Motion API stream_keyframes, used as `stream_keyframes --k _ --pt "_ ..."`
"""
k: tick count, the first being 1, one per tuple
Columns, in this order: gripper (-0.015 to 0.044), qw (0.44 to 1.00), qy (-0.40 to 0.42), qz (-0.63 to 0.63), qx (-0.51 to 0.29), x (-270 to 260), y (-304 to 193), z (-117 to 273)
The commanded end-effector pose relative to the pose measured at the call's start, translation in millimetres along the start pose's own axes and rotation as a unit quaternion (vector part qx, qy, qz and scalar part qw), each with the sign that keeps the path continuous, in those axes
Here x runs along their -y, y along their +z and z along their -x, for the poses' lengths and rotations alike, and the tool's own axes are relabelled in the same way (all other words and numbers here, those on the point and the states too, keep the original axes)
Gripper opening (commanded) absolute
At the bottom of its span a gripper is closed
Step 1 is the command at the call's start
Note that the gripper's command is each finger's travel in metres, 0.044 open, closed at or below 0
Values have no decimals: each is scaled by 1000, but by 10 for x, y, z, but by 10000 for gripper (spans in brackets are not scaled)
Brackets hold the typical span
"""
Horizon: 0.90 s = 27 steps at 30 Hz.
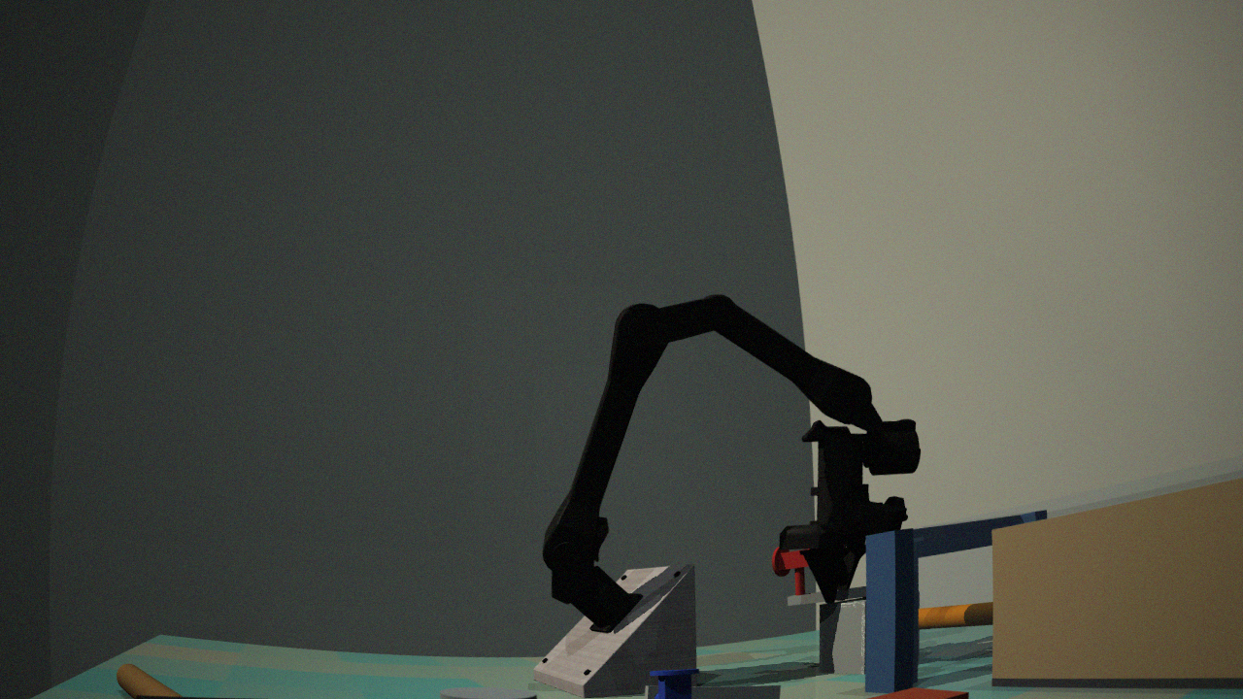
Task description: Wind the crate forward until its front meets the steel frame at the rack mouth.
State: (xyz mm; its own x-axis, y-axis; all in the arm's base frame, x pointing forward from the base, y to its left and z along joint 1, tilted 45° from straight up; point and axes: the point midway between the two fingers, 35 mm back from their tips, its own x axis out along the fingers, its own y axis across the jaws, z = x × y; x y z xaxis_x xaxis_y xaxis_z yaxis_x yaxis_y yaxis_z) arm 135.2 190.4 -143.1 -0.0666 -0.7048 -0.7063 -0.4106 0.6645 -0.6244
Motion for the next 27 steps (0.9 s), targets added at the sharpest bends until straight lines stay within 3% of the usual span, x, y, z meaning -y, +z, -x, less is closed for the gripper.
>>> stream_keyframes --k 1,17,27 --pt "0 1000 -1 -10 -1 -20 6 -40" --pt "0 999 1 -32 0 -40 8 -37" --pt "0 1000 -3 18 -1 5 6 -41"
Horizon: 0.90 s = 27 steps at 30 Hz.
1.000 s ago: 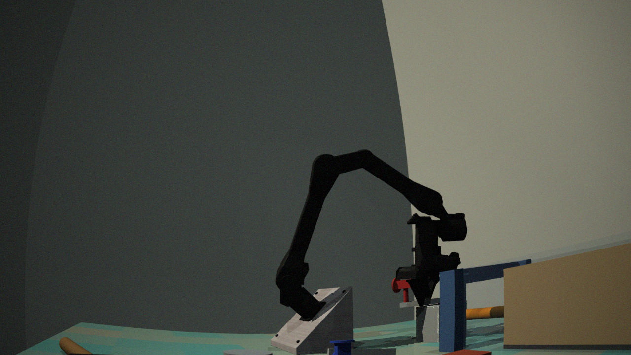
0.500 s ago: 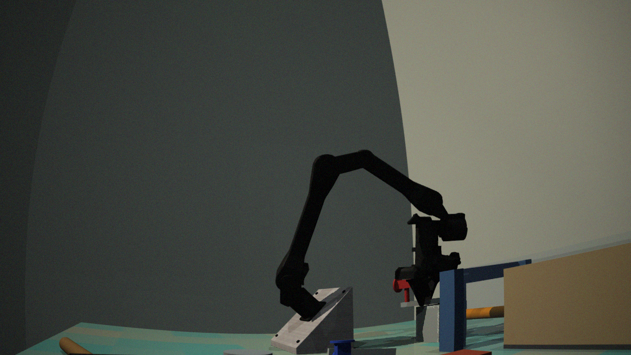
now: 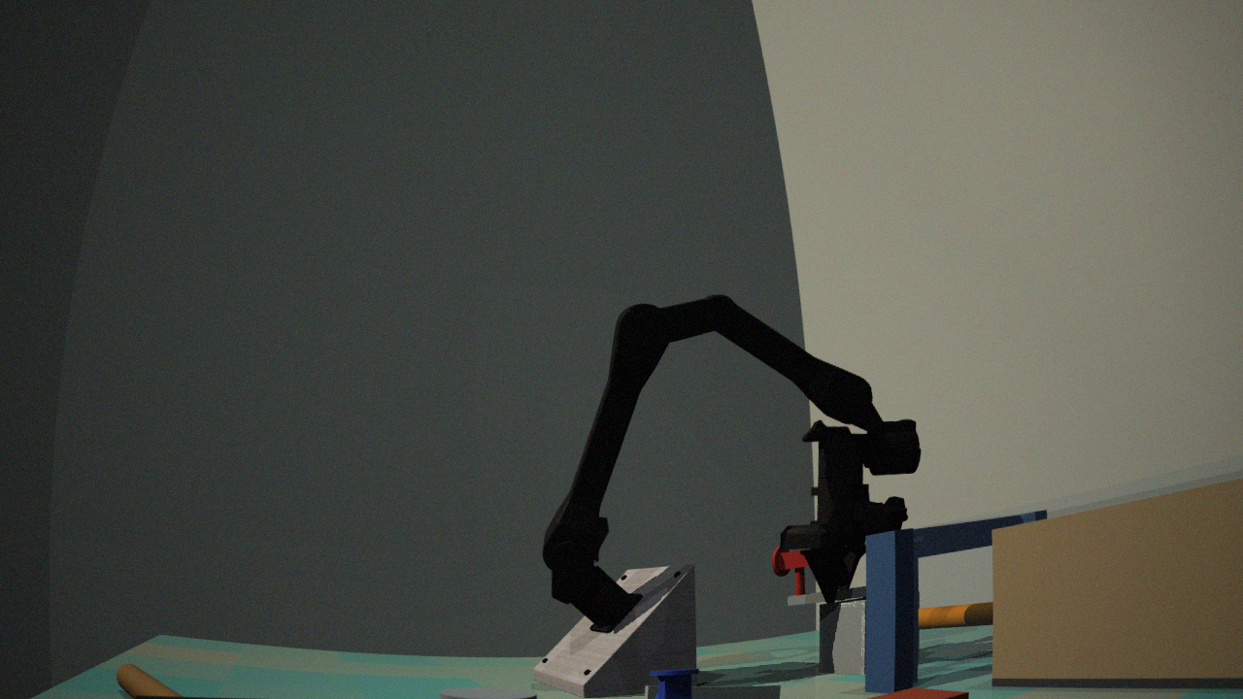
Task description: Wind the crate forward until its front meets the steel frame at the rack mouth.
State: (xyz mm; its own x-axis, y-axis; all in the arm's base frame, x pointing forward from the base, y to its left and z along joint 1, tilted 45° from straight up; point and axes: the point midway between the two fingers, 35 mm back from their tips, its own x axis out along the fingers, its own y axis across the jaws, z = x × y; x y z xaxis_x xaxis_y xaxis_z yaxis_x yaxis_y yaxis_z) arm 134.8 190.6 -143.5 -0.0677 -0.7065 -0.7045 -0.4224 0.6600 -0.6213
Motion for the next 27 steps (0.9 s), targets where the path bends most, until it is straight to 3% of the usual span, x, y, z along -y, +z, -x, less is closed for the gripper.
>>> stream_keyframes --k 1,27 --pt "0 1000 -2 12 0 10 8 -38" --pt "0 1000 -2 11 0 7 5 -45"
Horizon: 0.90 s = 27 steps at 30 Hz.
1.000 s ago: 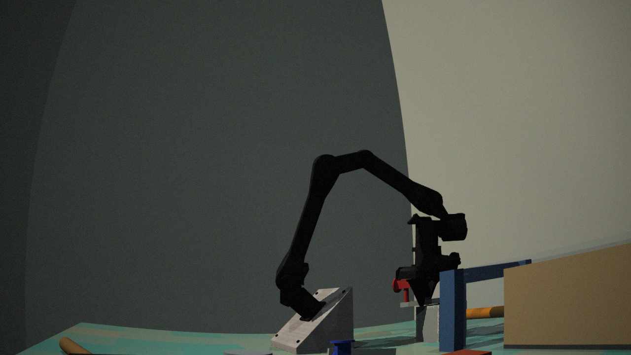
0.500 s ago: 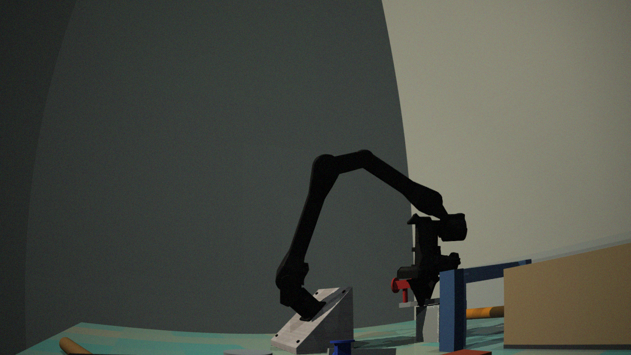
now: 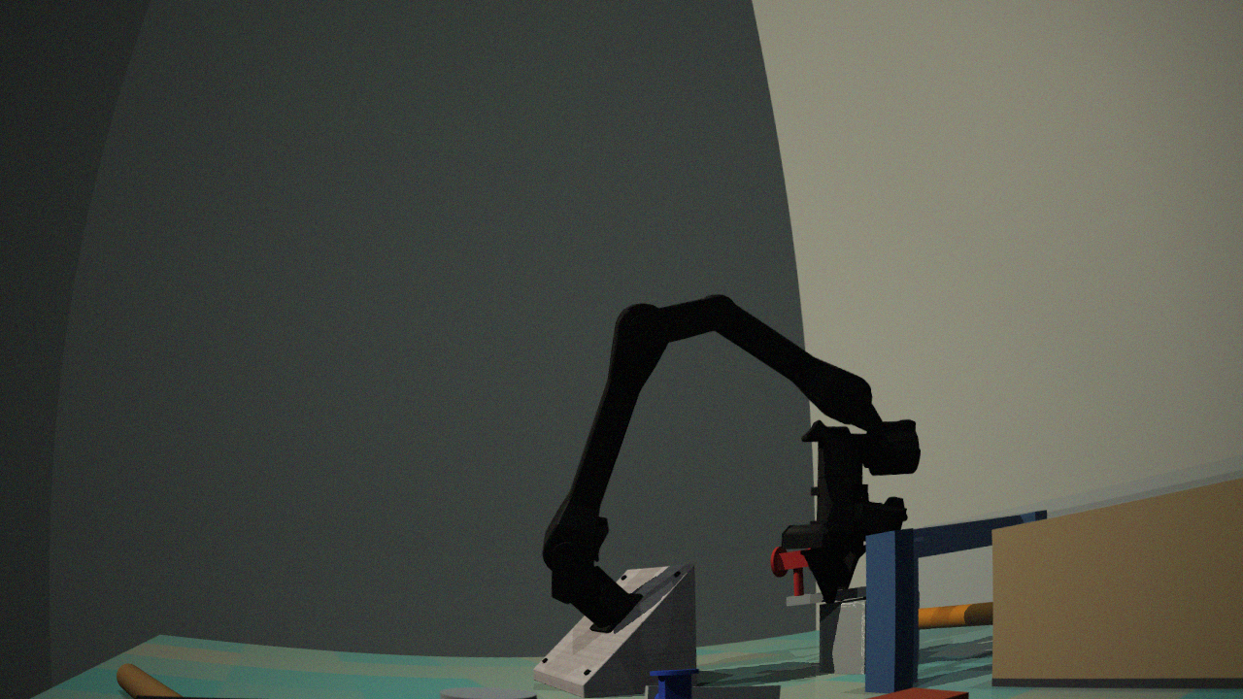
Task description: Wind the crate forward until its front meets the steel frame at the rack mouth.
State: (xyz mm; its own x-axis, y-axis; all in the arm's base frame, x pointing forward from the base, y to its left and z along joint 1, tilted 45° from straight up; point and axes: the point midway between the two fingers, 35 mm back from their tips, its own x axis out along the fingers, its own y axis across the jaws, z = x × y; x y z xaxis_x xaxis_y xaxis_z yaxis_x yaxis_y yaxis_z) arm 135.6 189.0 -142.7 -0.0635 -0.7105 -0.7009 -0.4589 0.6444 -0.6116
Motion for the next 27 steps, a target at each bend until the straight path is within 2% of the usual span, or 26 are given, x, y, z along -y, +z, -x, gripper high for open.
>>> stream_keyframes --k 1,12,27 --pt "0 1000 2 -18 -1 -20 5 -40" --pt "0 1000 3 -28 -1 -27 6 -40" --pt "394 1000 2 -19 0 -8 0 1"
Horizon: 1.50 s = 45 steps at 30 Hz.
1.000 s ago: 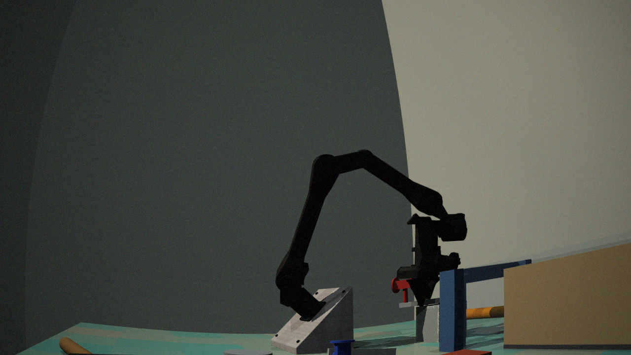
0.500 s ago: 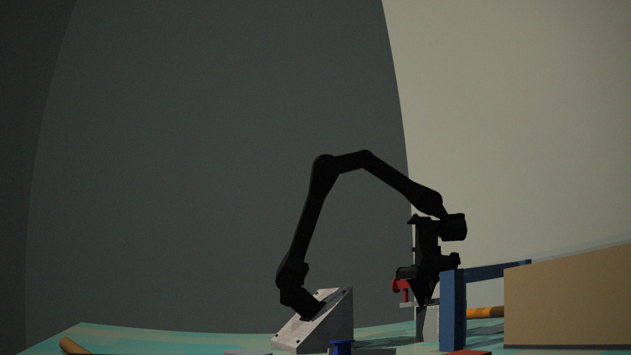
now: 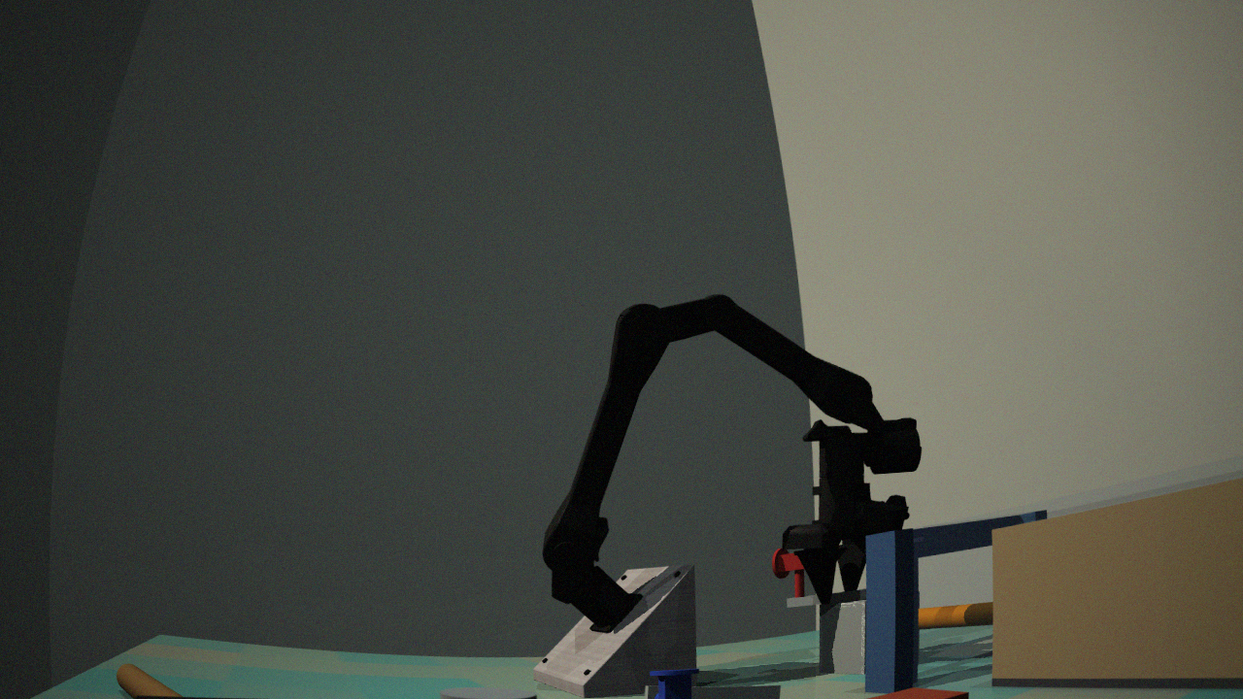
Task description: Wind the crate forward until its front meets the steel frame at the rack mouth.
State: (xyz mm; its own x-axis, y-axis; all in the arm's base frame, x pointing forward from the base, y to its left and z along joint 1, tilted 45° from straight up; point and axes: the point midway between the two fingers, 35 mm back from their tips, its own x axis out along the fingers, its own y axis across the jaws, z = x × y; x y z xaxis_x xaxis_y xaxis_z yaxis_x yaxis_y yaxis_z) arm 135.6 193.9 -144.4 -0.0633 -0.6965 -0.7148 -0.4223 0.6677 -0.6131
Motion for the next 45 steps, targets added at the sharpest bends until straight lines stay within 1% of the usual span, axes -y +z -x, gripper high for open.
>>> stream_keyframes --k 1,2,5,7,10,14,16,22,39,45 --pt "420 1000 -7 0 -4 36 -19 -22" --pt "440 1000 -7 0 -4 36 -19 -22" --pt "440 1000 -7 1 -3 32 -15 4" --pt "440 1000 -8 1 1 16 -2 124" --pt "440 1000 -9 1 11 -17 8 461" --pt "440 999 -12 2 30 -25 -65 1061" --pt "440 999 -12 3 36 -13 -113 1255" --pt "440 999 -7 5 42 -24 -96 1253" --pt "0 999 -7 5 42 -24 -96 1253" --pt "0 999 -7 5 42 -24 -96 1253"
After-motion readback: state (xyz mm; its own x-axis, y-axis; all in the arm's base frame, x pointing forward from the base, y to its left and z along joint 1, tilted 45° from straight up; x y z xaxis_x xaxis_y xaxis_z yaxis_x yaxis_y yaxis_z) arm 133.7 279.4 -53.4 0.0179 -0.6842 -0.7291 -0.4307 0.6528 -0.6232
